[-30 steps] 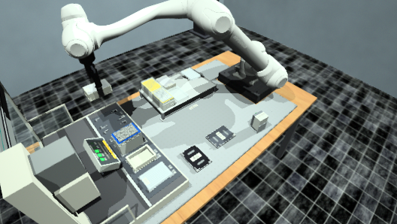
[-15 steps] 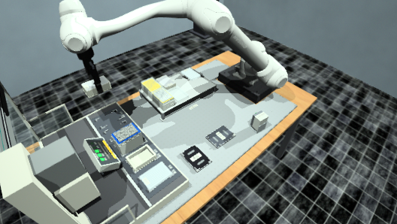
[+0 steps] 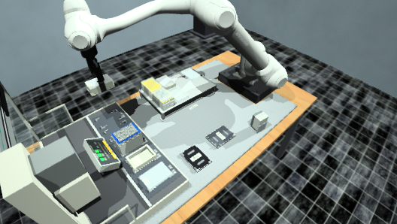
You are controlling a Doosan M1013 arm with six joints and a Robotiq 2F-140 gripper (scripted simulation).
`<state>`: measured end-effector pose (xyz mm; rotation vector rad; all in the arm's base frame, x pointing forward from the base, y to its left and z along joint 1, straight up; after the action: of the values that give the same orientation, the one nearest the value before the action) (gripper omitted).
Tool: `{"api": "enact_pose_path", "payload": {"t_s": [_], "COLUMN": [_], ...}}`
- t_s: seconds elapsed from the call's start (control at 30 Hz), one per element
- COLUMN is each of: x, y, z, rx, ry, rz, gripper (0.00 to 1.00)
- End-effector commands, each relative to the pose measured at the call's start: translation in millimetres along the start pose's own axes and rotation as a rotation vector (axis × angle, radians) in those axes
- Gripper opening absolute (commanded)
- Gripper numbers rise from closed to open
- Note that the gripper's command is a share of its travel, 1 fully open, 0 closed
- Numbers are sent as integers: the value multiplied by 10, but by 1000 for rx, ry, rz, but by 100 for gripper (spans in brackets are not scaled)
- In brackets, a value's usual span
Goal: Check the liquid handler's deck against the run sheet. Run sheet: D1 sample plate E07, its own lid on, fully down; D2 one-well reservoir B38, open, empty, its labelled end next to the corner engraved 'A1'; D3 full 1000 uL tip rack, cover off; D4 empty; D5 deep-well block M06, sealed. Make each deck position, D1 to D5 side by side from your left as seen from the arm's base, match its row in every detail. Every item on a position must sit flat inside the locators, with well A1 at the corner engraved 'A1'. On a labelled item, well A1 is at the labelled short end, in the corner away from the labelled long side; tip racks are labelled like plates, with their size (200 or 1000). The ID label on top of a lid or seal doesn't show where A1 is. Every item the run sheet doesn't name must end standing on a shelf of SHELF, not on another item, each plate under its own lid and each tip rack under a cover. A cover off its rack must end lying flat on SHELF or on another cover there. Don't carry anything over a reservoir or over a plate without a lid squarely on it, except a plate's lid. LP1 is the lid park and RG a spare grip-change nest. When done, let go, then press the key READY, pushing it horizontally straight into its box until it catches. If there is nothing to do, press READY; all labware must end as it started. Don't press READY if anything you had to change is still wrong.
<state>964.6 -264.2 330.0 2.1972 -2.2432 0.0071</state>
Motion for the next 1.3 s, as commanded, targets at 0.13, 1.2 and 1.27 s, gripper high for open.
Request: {"api": "enact_pose_path", "payload": {"t_s": [0.13,1.2,1.27], "x": [6,26,26], "y": [263,1509,1509], "z": [-13,-8,-7], "rx": [4,3,3], "ry": [1,1,0], "rz": [0,0,0], "gripper": [10,10,10]}}
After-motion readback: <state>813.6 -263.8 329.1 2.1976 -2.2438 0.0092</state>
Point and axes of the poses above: the point where the finger pads meet when closed, its own z axis out along the fingers, its own x axis across the jaws, y = z × x, the point moved 7 cm from there along -z, back along the fingers, and after that the axes turned 1 degree about z, right-handed, at the moved point
